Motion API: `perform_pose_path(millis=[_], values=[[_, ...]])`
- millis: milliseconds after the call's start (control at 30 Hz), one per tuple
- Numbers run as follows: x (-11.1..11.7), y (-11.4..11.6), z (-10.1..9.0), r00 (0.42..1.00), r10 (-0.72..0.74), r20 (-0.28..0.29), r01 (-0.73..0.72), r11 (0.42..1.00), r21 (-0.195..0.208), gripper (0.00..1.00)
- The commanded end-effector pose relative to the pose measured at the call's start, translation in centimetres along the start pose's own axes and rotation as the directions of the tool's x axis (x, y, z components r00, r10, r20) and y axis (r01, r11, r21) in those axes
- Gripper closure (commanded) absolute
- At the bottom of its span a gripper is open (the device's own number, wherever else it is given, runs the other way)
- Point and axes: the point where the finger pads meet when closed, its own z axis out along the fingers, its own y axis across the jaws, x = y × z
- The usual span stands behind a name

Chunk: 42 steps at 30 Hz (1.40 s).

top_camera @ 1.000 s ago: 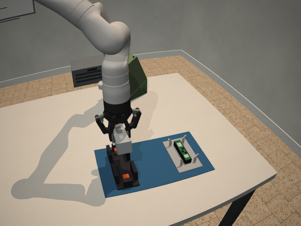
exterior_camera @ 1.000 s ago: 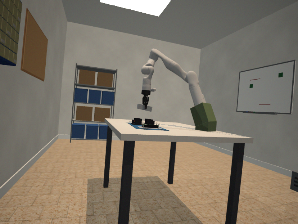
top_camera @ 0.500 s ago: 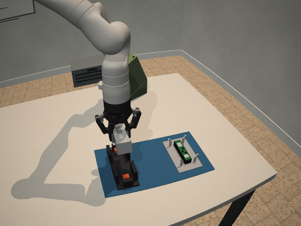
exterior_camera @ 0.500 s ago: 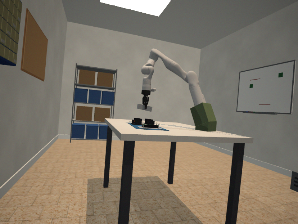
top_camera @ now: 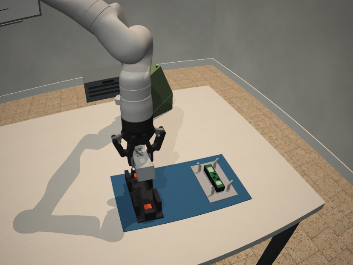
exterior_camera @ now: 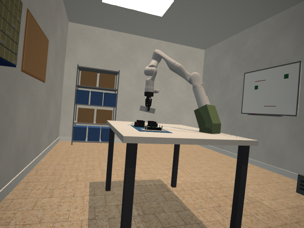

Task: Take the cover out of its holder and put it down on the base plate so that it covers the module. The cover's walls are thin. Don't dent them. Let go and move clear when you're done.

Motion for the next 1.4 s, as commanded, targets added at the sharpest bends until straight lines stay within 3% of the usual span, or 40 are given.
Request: perform_pose_path(millis=[0, 333, 567, 900, 1133, 1367], values=[[-0.1, 0.0, -0.1, 1.000, 0.000, 0.002, 0.000, 1.000, 0.000, 1.00], [0.0, 5.8, 1.5, 1.000, 0.004, 0.009, -0.004, 1.000, 0.004, 1.00], [0.0, 5.8, 1.5, 1.000, 0.004, 0.009, -0.004, 1.000, 0.004, 1.00], [0.0, 11.3, 3.0, 1.000, 0.004, 0.009, -0.004, 1.000, 0.004, 1.00], [0.0, 11.3, 3.0, 1.000, 0.004, 0.009, -0.004, 1.000, 0.004, 1.00], [-0.1, 15.1, 4.0, 1.000, 0.006, 0.010, -0.006, 1.000, 0.004, 1.00]])
